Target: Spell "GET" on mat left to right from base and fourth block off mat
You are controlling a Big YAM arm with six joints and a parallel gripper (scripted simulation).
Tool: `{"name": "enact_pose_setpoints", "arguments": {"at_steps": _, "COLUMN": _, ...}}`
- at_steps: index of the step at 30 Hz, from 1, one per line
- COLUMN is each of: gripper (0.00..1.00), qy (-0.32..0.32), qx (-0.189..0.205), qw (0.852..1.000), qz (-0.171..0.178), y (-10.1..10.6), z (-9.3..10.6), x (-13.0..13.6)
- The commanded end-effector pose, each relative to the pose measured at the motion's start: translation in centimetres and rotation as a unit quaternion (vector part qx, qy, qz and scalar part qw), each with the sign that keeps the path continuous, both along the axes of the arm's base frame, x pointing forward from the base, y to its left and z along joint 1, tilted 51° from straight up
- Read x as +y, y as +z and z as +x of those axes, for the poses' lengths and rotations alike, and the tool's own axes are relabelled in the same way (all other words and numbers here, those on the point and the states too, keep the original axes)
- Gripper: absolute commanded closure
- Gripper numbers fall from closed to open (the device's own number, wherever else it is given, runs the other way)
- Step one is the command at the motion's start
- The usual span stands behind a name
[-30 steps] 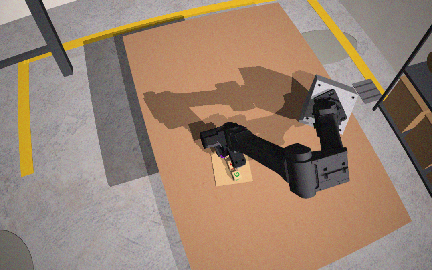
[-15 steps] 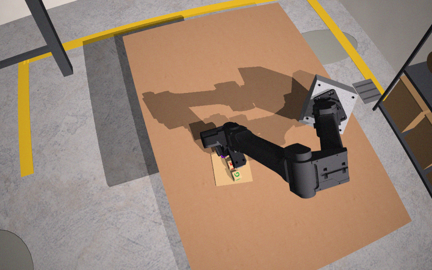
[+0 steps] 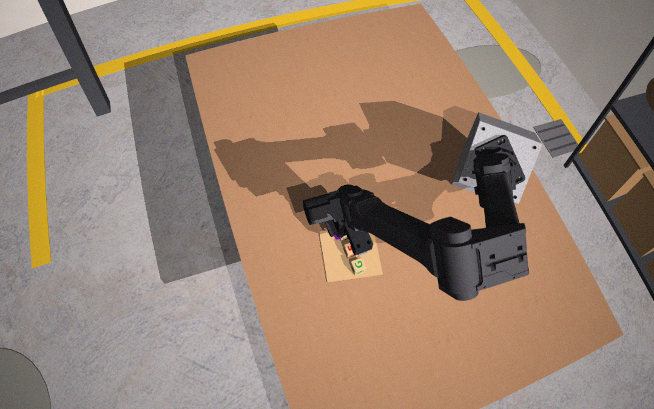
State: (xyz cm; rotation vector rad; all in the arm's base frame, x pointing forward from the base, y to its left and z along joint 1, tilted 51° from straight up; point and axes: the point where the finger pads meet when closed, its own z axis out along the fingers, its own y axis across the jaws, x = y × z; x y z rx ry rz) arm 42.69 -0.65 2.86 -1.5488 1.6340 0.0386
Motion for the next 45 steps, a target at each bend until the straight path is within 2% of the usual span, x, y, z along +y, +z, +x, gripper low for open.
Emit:
{"name": "enact_pose_setpoints", "arguments": {"at_steps": 1, "gripper": 0.74, "qy": -0.006, "qx": -0.007, "qw": 1.0, "qz": -0.001, "y": -0.2, "z": 0.2, "x": -0.7}}
{"name": "enact_pose_setpoints", "arguments": {"at_steps": 6, "gripper": 0.74, "qy": -0.004, "qx": -0.011, "qw": 1.0, "qz": -0.002, "y": 0.3, "z": 0.4, "x": -0.4}}
{"name": "enact_pose_setpoints", "arguments": {"at_steps": 12, "gripper": 0.74, "qy": 0.001, "qx": -0.003, "qw": 1.0, "qz": 0.001, "y": -0.3, "z": 0.4, "x": 0.4}}
{"name": "enact_pose_setpoints", "arguments": {"at_steps": 33, "gripper": 0.74, "qy": -0.002, "qx": -0.006, "qw": 1.0, "qz": 0.0, "y": -0.1, "z": 0.5, "x": 0.1}}
{"name": "enact_pose_setpoints", "arguments": {"at_steps": 37, "gripper": 0.67, "qy": -0.002, "qx": -0.006, "qw": 1.0, "qz": 0.0, "y": -0.1, "z": 0.5, "x": 0.1}}
{"name": "enact_pose_setpoints", "arguments": {"at_steps": 41, "gripper": 0.67, "qy": -0.002, "qx": -0.006, "qw": 1.0, "qz": 0.0, "y": -0.1, "z": 0.5, "x": 0.1}}
{"name": "enact_pose_setpoints", "arguments": {"at_steps": 45, "gripper": 0.59, "qy": -0.002, "qx": -0.006, "qw": 1.0, "qz": 0.0, "y": -0.1, "z": 0.5, "x": 0.1}}
